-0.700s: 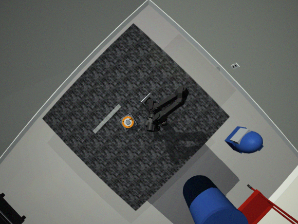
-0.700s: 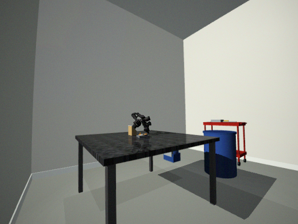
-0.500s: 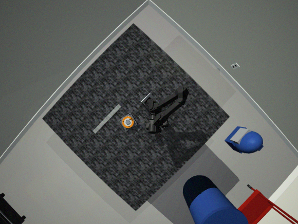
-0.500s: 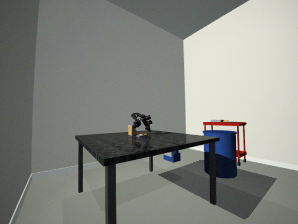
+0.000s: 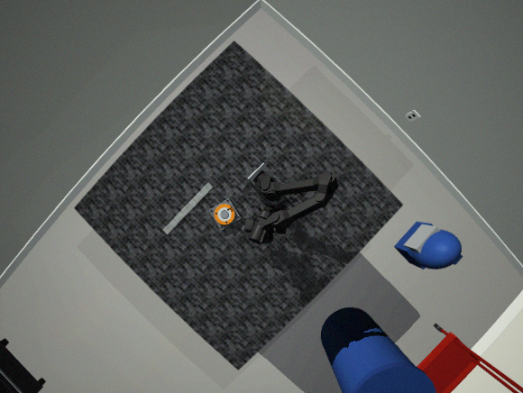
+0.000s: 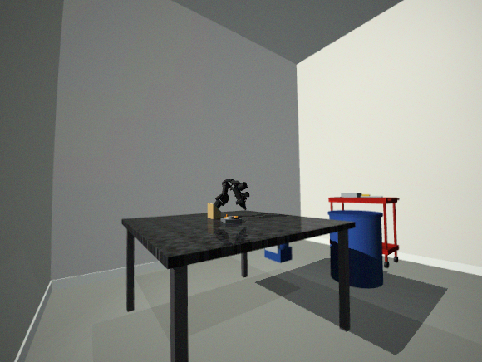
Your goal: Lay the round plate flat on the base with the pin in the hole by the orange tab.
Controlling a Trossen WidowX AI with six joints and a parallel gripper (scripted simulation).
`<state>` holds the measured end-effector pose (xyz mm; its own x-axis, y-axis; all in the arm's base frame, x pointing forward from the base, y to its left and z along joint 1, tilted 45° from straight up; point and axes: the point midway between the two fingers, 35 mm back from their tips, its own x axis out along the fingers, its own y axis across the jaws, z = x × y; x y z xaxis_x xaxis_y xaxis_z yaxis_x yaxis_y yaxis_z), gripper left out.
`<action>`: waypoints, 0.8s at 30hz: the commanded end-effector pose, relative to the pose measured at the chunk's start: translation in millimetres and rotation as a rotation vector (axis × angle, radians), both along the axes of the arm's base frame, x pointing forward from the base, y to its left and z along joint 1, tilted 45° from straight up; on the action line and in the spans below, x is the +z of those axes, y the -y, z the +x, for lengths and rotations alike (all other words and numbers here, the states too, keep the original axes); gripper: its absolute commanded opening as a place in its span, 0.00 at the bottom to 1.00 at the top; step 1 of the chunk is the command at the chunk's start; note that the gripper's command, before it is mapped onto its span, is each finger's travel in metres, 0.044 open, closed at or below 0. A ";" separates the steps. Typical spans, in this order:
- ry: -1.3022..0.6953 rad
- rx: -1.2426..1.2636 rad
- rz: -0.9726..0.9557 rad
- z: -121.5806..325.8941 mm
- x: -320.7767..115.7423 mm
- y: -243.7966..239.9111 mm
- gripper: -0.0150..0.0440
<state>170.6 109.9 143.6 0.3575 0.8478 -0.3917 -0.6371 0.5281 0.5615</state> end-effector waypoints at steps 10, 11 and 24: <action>-0.358 -0.222 -0.168 53.3 -51.0 82.4 0.25; -0.398 -0.238 -0.174 55.5 -57.1 91.1 0.25; -0.715 -0.248 -0.185 49.2 -120.8 161.8 0.25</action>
<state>225.4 -33.2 40.1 0.1901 0.6656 -0.7217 -0.0586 0.7415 0.6684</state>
